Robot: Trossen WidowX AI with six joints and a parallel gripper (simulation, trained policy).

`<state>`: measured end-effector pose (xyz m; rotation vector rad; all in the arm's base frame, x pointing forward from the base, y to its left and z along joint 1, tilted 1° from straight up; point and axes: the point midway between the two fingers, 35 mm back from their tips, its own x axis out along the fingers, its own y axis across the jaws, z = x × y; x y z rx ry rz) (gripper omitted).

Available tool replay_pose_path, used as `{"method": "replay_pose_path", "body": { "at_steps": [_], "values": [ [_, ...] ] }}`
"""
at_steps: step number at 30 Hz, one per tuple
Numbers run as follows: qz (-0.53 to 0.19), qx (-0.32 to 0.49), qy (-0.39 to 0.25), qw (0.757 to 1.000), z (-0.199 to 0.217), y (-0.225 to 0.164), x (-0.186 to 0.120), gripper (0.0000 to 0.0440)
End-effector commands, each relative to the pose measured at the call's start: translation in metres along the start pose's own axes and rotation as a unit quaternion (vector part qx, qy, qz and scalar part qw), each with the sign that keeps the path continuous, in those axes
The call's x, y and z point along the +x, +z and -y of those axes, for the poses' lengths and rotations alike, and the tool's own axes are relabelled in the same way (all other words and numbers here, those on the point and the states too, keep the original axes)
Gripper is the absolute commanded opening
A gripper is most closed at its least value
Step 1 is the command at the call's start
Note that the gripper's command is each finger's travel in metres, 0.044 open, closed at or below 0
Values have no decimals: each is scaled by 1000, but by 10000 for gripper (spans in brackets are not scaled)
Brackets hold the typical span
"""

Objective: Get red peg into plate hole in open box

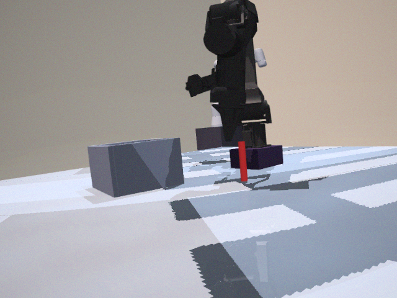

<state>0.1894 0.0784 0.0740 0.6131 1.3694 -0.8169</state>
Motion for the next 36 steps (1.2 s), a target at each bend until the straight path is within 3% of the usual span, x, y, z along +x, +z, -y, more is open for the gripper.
{"method": "replay_pose_path", "body": {
  "at_steps": [1, 10, 14, 28, 36],
  "values": [
    [-1, 12, 3, 1000, -2, -7, 21, 440],
    [1, 35, 36, 999, -12, -17, 59, 430],
    [-6, 48, 34, 998, -9, -21, 69, 359],
    [-55, 51, 25, 997, -8, -25, 67, 0],
    [-13, 28, 43, 999, -9, -6, 50, 0]
  ]
}}
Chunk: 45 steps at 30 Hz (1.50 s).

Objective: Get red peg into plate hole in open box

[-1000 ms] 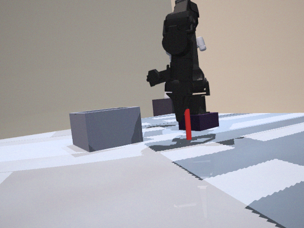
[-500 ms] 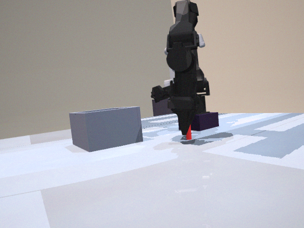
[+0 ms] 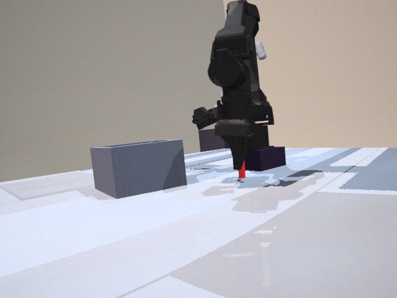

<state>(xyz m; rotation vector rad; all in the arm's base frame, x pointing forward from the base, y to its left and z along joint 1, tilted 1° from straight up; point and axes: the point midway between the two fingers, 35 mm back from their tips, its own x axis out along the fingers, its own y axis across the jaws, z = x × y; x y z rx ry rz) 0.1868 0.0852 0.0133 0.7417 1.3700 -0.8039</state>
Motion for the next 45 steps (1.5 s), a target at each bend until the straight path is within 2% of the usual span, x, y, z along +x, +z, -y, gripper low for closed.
{"method": "replay_pose_path", "body": {
  "at_steps": [1, 25, 45],
  "values": [
    [21, -14, 12, 1000, -3, 10, -12, 0],
    [124, -58, 41, 990, -16, 84, -91, 0],
    [144, 0, 38, 989, -11, 164, -95, 0]
  ]
}}
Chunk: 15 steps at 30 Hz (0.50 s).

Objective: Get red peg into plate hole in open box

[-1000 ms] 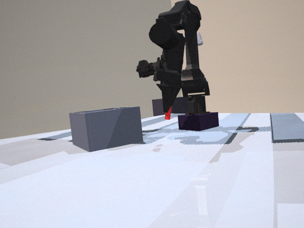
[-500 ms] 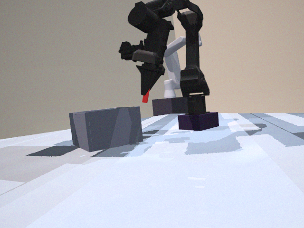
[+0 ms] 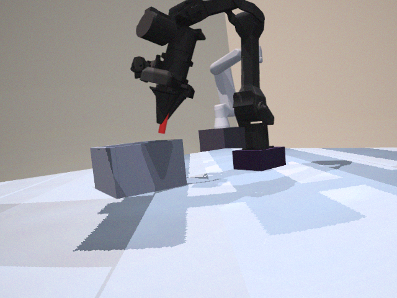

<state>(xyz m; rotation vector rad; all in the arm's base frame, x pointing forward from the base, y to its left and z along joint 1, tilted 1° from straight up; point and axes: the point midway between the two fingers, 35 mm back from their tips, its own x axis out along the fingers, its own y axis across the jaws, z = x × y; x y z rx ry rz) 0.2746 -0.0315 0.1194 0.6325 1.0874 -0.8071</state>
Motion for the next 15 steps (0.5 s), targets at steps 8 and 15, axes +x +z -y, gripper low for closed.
{"method": "replay_pose_path", "body": {
  "at_steps": [8, 15],
  "values": [
    [6, 34, -1, 999, 4, 37, 21, 1],
    [-1, 50, -3, 999, 7, 52, 35, 5]
  ]
}}
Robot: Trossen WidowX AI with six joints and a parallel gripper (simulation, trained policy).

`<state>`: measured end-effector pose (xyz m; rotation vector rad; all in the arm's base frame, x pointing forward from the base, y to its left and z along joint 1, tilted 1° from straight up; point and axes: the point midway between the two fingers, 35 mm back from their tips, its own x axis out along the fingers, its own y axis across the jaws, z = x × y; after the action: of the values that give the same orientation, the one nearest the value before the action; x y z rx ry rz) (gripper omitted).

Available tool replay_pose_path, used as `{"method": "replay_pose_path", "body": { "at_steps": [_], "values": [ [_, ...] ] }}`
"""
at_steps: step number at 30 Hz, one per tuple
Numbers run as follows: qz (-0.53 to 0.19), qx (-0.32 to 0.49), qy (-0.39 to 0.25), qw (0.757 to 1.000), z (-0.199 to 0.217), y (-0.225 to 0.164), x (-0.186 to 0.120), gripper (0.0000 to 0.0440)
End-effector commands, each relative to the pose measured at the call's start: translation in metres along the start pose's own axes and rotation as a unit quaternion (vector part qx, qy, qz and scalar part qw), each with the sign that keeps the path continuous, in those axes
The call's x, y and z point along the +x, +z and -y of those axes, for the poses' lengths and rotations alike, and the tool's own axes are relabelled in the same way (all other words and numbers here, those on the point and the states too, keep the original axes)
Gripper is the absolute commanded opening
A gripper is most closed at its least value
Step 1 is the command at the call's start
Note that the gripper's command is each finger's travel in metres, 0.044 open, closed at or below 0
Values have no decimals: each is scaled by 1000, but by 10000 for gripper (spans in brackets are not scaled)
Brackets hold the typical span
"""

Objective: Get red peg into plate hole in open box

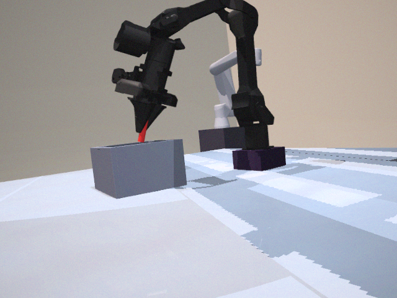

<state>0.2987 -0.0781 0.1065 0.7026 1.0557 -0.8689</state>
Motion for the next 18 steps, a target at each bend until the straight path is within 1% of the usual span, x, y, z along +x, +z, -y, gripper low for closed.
{"method": "replay_pose_path", "body": {
  "at_steps": [1, 11, 13, 15, 18],
  "values": [
    [-5, 6, 1, 1000, -1, 8, 8, 5],
    [-27, 10, -10, 1000, 1, 12, 36, 2],
    [-32, 7, -15, 999, 2, 11, 42, 9],
    [-36, 2, -19, 999, 3, 11, 47, 40],
    [-41, -6, -24, 999, 4, 11, 53, 111]
  ]
}}
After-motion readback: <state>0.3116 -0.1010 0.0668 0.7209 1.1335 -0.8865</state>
